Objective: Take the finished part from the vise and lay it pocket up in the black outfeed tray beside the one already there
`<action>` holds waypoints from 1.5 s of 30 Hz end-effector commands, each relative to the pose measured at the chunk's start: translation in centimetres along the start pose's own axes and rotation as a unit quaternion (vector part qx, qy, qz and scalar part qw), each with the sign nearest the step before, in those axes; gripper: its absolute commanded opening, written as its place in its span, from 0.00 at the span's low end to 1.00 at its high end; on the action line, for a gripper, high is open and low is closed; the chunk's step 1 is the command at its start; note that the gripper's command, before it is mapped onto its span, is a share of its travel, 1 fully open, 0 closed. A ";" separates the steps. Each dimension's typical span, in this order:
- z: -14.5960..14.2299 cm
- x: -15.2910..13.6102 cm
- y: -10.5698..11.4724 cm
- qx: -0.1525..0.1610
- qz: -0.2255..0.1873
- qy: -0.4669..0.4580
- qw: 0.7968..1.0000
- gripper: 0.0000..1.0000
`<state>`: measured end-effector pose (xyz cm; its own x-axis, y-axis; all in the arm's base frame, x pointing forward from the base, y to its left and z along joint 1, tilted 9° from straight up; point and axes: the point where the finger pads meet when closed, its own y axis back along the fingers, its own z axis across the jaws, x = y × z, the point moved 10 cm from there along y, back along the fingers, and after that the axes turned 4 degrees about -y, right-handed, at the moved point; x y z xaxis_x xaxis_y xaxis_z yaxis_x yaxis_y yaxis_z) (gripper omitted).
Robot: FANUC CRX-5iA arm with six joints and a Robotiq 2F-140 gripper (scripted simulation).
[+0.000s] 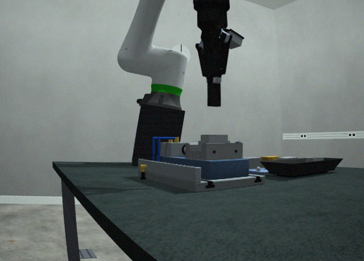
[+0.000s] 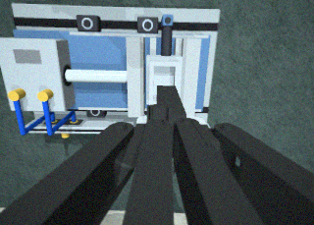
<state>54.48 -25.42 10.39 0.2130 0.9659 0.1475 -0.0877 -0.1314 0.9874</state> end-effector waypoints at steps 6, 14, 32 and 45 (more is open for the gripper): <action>0.1 0.0 0.1 -0.001 0.000 0.000 1.000 0.46; 0.1 0.0 0.1 -0.001 0.000 0.000 1.000 0.46; 0.1 0.0 0.1 -0.001 0.000 0.000 1.000 0.46; 0.1 0.0 0.0 -0.001 0.000 0.000 1.000 0.46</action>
<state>54.49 -25.43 10.35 0.2133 0.9658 0.1474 -0.0884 -0.1312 0.9874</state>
